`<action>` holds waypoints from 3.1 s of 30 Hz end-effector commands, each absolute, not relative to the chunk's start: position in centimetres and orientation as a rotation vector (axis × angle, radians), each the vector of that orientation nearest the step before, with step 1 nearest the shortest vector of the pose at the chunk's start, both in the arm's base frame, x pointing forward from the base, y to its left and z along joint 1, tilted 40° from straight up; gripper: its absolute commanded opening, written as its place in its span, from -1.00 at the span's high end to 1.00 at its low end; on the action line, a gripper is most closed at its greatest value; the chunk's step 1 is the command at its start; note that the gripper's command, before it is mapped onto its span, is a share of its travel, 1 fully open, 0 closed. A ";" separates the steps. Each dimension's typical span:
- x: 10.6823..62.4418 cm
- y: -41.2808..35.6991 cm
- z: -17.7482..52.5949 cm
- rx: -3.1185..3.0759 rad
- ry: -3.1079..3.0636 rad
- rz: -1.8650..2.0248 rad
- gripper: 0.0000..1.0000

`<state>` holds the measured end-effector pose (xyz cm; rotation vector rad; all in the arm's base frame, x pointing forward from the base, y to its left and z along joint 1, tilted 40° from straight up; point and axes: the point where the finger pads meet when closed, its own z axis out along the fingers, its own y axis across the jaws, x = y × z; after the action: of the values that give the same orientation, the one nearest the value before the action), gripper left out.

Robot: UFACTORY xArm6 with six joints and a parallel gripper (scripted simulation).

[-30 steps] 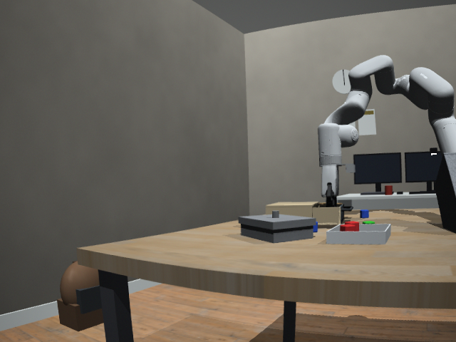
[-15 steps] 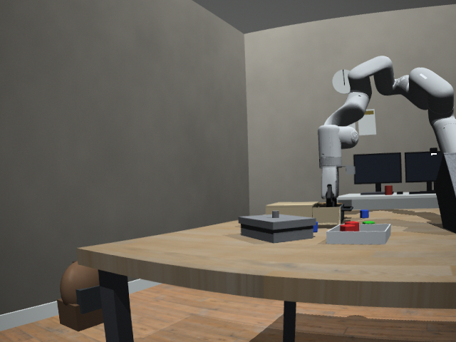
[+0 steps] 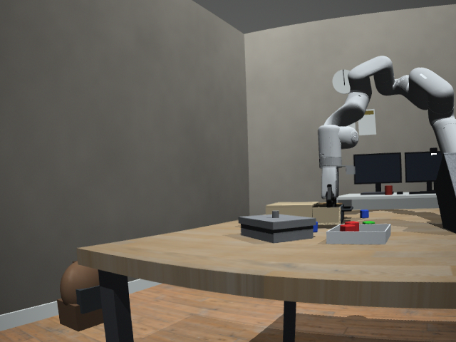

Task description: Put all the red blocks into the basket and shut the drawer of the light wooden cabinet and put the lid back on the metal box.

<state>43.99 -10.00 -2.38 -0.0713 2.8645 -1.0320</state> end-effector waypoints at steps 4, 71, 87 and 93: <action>44.1 -9.9 -2.3 -0.072 2.862 -1.030 1.00; 43.1 -3.8 5.1 -0.072 2.862 -1.030 1.00; 42.5 -0.9 8.7 -0.072 2.862 -1.030 1.00; 42.5 -0.5 9.1 -0.072 2.862 -1.030 1.00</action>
<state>42.40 -0.71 8.88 -0.0717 2.8643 -1.0329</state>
